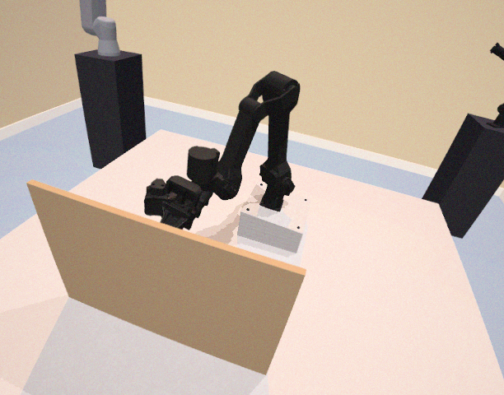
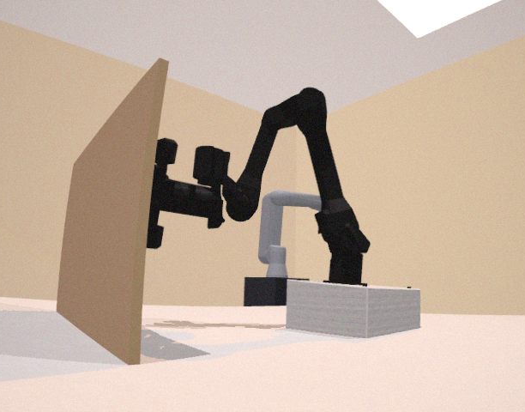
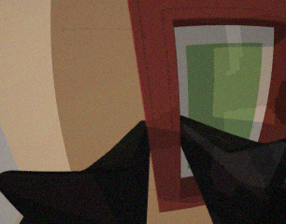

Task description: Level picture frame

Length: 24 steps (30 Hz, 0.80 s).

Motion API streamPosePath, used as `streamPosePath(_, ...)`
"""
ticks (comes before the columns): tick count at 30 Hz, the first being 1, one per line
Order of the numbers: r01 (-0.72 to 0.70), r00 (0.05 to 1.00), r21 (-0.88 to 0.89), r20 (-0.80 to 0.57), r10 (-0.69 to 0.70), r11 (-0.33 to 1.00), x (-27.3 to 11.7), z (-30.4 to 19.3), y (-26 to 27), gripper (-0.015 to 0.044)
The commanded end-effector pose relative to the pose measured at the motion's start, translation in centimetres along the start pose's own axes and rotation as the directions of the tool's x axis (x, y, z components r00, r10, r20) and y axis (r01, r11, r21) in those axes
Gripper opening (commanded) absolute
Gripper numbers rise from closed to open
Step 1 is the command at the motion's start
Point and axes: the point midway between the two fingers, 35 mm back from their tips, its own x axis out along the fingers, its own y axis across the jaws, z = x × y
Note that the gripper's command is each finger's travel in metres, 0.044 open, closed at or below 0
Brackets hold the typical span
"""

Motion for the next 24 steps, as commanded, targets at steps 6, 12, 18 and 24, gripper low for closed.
streamPosePath(6,0.0,1.0,0.0,0.0,0.0,1.0,0.0,-0.02,0.03,0.0)
streamPosePath(12,0.001,1.0,0.006,0.0,-0.001,1.0,0.0,-0.01,-0.08,0.0)
streamPosePath(18,0.002,1.0,0.058,-0.001,-0.002,0.998,0.0,0.01,-0.14,0.0)
streamPosePath(24,0.002,1.0,0.09,-0.001,-0.002,0.996,0.0,0.02,-0.21,0.0)
